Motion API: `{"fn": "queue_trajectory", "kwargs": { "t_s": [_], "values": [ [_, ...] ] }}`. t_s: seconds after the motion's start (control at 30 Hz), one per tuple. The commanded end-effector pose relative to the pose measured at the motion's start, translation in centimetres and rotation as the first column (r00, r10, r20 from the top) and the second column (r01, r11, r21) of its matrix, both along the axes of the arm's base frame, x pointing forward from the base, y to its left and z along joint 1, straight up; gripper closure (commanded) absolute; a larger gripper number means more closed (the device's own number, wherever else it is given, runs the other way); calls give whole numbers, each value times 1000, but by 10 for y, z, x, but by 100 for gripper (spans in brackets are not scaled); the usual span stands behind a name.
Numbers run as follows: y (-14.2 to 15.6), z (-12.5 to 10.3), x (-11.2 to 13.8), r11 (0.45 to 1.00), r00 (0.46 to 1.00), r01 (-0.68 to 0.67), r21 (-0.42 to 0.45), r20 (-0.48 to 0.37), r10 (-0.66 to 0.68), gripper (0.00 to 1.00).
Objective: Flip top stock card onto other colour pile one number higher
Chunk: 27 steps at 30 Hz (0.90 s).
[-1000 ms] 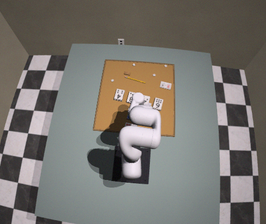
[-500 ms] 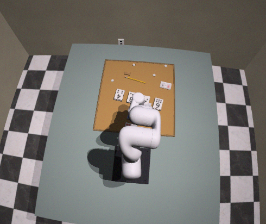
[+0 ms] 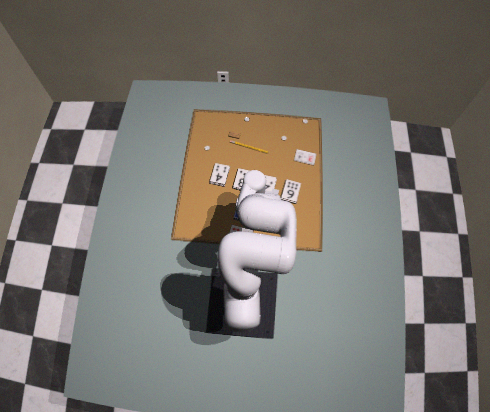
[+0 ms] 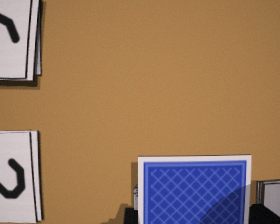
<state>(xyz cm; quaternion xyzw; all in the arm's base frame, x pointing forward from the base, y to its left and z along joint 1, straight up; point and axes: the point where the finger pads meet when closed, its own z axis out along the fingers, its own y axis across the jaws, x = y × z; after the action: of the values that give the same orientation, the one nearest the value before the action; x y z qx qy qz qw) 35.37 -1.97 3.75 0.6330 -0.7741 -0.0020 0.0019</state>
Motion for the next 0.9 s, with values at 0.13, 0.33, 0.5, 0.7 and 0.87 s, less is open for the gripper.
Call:
{"fn": "queue_trajectory", "kwargs": {
  "t_s": [0.13, 0.33, 0.5, 0.7, 0.87],
  "values": [
    [0, -4, 1, 1000, 1000, 0, 0, 2, 0, 26],
    [0, -5, 1, 1000, 1000, 0, 0, 2, 0, 26],
    [0, -5, 1, 1000, 1000, 0, 0, 2, 0, 26],
    [0, -5, 1, 1000, 1000, 0, 0, 2, 0, 26],
    [0, -5, 1, 1000, 1000, 0, 0, 2, 0, 26]
  ]
}}
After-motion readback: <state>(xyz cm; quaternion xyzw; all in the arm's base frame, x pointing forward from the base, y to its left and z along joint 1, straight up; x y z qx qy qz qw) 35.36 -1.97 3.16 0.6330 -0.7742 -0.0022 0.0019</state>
